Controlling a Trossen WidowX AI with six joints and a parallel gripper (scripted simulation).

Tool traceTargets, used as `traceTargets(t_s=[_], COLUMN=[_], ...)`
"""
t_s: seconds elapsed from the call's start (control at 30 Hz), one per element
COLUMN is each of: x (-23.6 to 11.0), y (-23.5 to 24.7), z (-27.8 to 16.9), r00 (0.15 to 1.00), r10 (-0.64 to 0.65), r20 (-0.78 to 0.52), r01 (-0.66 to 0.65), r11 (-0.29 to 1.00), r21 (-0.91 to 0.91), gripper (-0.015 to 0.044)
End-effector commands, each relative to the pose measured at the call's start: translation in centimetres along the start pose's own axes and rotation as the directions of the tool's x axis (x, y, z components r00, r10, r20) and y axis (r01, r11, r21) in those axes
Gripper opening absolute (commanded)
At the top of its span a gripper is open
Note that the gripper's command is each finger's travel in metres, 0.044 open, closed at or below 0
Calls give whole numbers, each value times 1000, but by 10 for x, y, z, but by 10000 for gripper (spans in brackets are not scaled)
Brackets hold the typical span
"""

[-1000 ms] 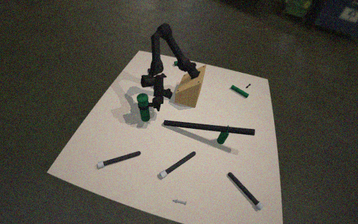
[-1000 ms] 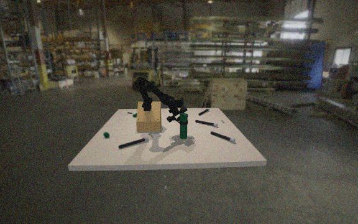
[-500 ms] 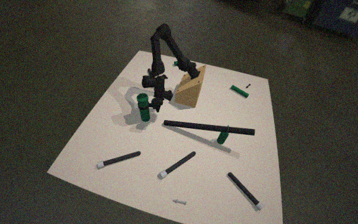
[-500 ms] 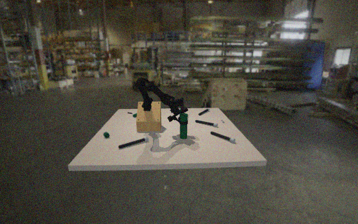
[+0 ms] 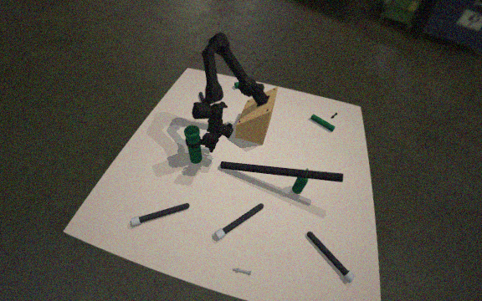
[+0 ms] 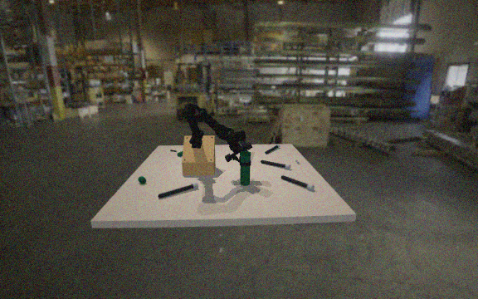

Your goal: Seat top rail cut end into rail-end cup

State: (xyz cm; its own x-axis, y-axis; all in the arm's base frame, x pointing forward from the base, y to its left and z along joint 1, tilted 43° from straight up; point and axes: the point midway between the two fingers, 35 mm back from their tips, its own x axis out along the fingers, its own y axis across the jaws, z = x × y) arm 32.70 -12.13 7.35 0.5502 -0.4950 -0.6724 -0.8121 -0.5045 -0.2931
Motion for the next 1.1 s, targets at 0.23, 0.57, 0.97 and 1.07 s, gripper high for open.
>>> traceTargets(t_s=[0.23, 0.57, 0.97, 1.07], x=[3, 5, 8, 9], y=[-7, -11, -17, -18], z=[0, 0, -1, -1], r00=[999, 998, 996, 995], r10=[-7, -5, -1, 0], r20=[-33, -57, -91, -98], r01=[8, 10, 15, 16], r11=[998, 995, 987, 985], r21=[57, 100, 159, 171], gripper=[0, 0, 0, 0])
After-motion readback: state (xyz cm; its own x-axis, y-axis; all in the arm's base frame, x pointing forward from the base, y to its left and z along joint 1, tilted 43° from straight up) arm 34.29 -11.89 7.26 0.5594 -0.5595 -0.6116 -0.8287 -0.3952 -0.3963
